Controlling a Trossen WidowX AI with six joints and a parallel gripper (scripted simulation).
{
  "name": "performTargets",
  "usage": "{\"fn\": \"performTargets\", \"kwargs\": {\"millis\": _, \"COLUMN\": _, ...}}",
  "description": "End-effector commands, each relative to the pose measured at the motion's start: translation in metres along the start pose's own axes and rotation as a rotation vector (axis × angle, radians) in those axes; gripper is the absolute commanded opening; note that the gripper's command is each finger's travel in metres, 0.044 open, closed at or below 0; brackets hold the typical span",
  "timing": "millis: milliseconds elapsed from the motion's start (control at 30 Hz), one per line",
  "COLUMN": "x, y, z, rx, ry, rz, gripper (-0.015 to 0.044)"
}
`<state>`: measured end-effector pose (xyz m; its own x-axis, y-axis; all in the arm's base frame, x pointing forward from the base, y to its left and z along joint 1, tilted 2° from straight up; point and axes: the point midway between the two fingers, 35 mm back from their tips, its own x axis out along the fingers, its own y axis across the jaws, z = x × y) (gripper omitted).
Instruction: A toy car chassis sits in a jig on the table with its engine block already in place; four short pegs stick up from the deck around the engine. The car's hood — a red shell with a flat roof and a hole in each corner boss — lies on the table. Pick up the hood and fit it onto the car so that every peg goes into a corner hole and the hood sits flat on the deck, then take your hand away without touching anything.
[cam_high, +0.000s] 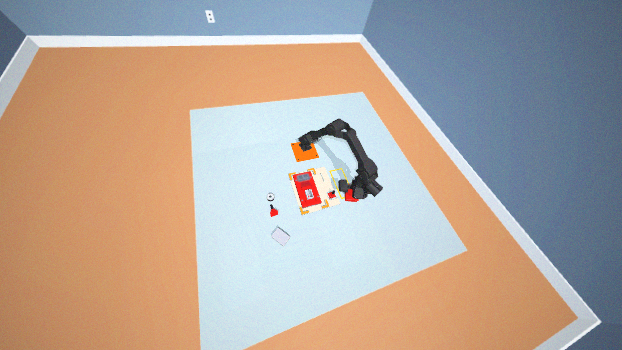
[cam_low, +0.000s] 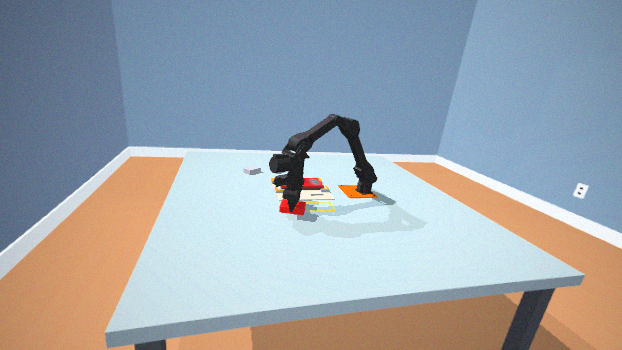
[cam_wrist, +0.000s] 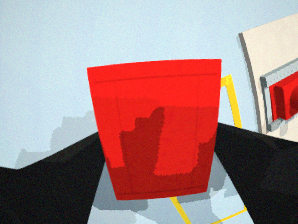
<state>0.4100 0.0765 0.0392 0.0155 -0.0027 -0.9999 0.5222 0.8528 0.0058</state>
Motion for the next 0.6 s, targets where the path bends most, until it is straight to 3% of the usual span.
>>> {"fn": "performTargets", "kwargs": {"millis": 0, "x": 0.000, "y": 0.000, "z": 0.000, "rx": 0.000, "ry": -0.001, "rz": 0.001, "gripper": 0.0288}}
{"fn": "performTargets", "kwargs": {"millis": 67, "x": 0.000, "y": 0.000, "z": 0.000, "rx": 0.000, "ry": -0.001, "rz": 0.001, "gripper": 0.0275}}
{"fn": "performTargets", "kwargs": {"millis": 400, "x": -0.016, "y": 0.000, "z": 0.000, "rx": 0.000, "ry": 0.000, "rz": 0.000, "gripper": 0.0012}}
{"fn": "performTargets", "kwargs": {"millis": 567, "x": -0.032, "y": 0.000, "z": 0.000, "rx": 0.000, "ry": 0.000, "rz": 0.000, "gripper": 0.0000}}
